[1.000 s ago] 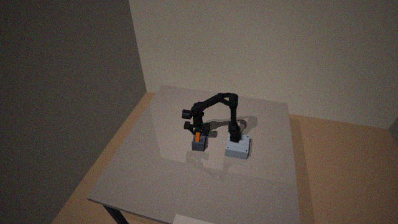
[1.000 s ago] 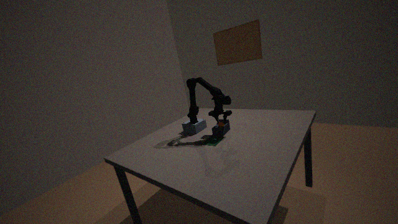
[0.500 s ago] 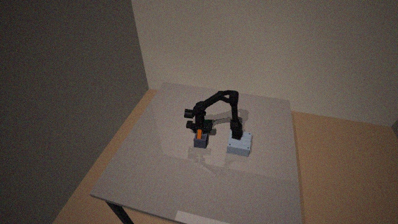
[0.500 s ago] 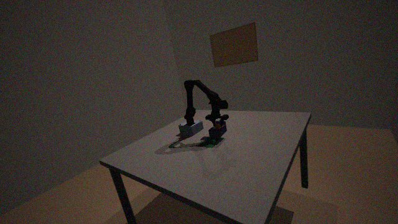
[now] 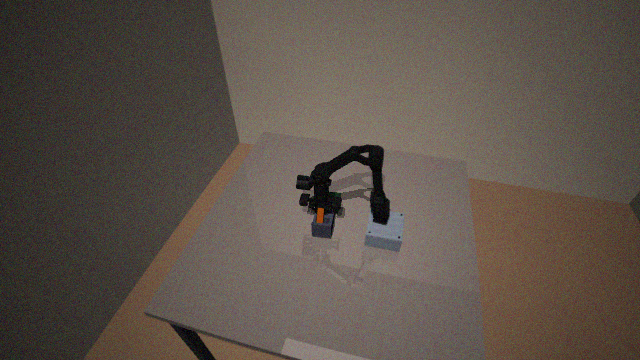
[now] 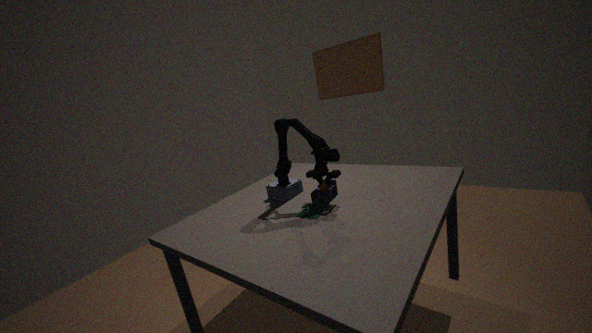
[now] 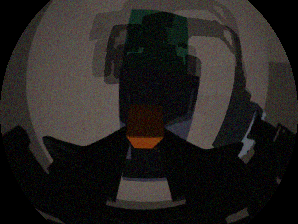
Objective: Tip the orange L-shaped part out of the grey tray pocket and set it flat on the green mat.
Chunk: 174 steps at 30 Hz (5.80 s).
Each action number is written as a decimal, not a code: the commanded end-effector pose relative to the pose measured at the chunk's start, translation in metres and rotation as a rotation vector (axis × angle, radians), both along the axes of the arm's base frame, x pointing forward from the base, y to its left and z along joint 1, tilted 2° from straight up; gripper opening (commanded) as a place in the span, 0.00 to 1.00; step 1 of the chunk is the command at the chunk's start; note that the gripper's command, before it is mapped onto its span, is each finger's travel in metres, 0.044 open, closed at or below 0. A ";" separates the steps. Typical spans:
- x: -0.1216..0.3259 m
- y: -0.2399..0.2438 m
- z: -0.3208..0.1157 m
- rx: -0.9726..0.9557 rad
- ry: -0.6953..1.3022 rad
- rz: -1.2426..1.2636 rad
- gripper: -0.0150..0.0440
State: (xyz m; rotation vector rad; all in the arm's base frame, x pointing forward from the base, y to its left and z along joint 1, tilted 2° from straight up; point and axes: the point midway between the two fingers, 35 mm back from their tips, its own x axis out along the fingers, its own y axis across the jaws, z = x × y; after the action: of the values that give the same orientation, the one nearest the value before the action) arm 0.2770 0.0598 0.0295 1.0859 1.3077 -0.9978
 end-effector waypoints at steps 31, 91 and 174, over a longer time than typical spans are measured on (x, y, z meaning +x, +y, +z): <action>-0.001 -0.001 0.037 0.003 0.002 -0.003 0.25; 0.009 -0.091 0.082 -0.004 0.002 -0.003 0.25; 0.021 -0.167 -0.002 -0.010 0.001 -0.003 0.25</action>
State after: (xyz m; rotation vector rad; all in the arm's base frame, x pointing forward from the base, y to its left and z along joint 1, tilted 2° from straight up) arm 0.2983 -0.1070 0.0278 1.0768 1.3024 -1.0051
